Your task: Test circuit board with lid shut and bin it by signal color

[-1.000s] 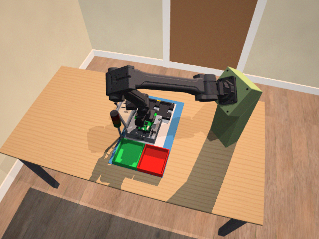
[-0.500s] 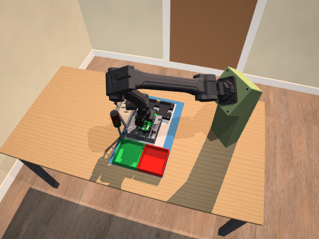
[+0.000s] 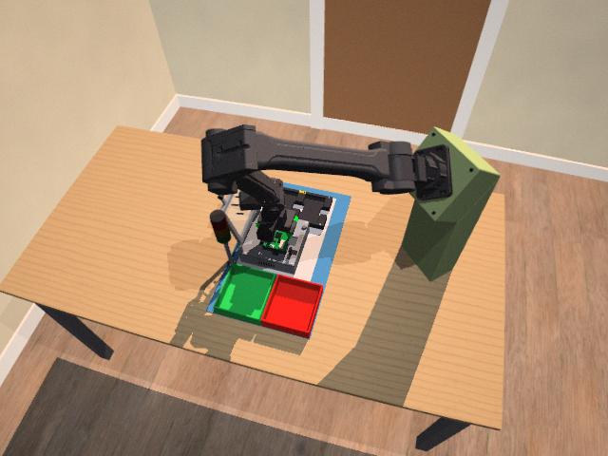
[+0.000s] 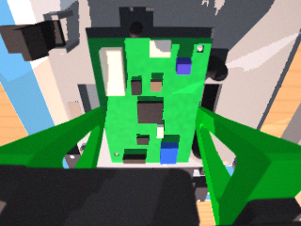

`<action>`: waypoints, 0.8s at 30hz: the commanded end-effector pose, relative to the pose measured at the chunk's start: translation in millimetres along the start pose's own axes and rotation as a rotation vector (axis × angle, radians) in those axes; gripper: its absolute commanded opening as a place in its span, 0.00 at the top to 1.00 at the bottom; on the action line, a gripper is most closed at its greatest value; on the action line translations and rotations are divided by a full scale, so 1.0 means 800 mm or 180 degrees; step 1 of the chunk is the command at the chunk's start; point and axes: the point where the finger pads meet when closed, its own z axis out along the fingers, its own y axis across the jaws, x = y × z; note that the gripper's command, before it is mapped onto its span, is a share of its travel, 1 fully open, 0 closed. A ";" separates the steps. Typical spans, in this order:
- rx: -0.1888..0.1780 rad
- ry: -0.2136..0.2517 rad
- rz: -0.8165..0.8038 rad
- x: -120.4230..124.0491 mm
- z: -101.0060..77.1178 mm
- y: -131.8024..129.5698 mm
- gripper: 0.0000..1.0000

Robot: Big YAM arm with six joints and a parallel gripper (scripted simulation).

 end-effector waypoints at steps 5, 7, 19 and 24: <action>-0.0010 -0.0005 0.0021 0.001 0.005 0.004 0.28; -0.0007 -0.0007 0.0018 0.000 0.005 0.003 0.28; -0.0010 -0.0004 0.0022 0.001 0.005 0.003 0.28; -0.0010 -0.0004 0.0022 0.001 0.005 0.003 0.28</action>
